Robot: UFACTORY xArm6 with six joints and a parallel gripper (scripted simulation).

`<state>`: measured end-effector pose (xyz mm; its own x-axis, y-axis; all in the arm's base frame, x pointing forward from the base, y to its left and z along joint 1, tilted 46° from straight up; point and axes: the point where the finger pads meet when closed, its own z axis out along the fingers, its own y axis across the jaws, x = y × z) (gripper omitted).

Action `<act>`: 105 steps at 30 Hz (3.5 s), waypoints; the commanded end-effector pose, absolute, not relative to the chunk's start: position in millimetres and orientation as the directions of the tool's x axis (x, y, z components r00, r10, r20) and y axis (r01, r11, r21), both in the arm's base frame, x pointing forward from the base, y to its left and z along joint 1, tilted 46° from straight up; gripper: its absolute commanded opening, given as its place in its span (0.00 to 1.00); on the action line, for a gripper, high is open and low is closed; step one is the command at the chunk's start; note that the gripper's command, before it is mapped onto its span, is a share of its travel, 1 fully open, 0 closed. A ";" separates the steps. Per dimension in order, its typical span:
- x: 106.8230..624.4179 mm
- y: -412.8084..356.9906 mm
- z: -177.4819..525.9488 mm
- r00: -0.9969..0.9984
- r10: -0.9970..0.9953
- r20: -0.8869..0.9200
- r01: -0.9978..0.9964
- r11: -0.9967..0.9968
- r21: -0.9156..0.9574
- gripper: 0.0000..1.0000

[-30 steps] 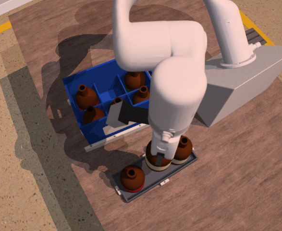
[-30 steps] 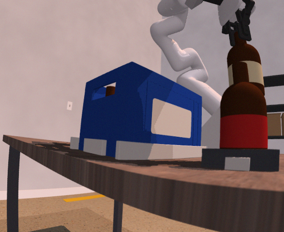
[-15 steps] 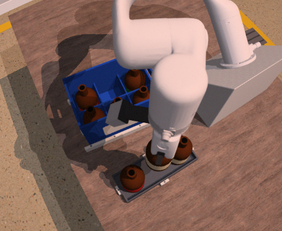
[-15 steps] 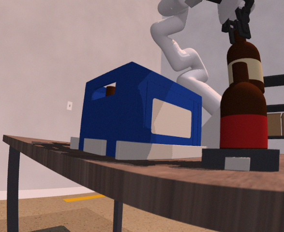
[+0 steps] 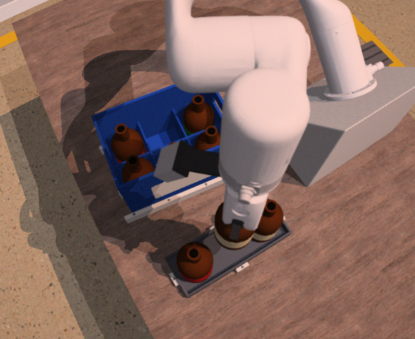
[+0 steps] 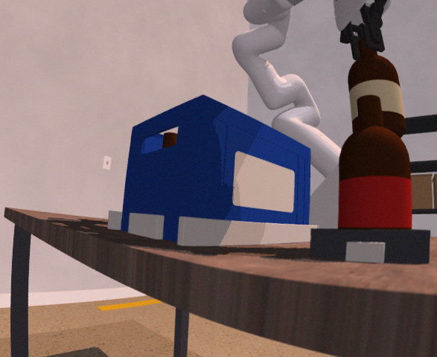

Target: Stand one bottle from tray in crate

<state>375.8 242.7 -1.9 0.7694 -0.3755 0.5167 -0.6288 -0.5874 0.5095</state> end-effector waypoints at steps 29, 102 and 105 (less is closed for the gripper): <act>374.1 258.7 13.1 0.769 -0.376 0.517 -0.629 -0.590 0.506 0.00; 371.5 274.3 28.5 0.769 -0.376 0.517 -0.629 -0.590 0.506 0.00; 371.5 274.1 28.6 0.769 -0.376 0.517 -0.629 -0.590 0.506 0.00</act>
<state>370.9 272.6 27.3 0.7694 -0.3753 0.5168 -0.6288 -0.5871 0.5098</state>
